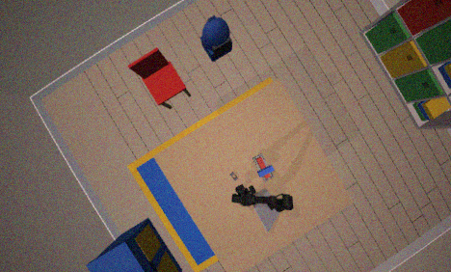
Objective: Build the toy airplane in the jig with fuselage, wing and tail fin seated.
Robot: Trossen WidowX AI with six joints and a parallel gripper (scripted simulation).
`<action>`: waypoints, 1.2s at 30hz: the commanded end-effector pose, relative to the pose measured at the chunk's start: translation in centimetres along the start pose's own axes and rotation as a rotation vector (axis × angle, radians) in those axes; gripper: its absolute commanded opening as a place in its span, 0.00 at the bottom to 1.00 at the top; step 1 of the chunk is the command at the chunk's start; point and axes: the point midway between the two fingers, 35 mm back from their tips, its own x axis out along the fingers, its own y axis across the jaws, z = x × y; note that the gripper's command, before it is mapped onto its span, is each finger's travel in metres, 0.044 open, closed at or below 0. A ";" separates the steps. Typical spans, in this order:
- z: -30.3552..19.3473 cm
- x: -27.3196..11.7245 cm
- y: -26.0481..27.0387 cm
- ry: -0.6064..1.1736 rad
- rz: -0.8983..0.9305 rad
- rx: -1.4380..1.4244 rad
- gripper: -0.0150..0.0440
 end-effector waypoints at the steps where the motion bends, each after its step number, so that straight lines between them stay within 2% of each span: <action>1: 0.6 -1.2 0.4 -0.016 0.016 -0.001 0.25; 36: -0.4 -12.0 0.0 0.031 -0.010 0.001 0.25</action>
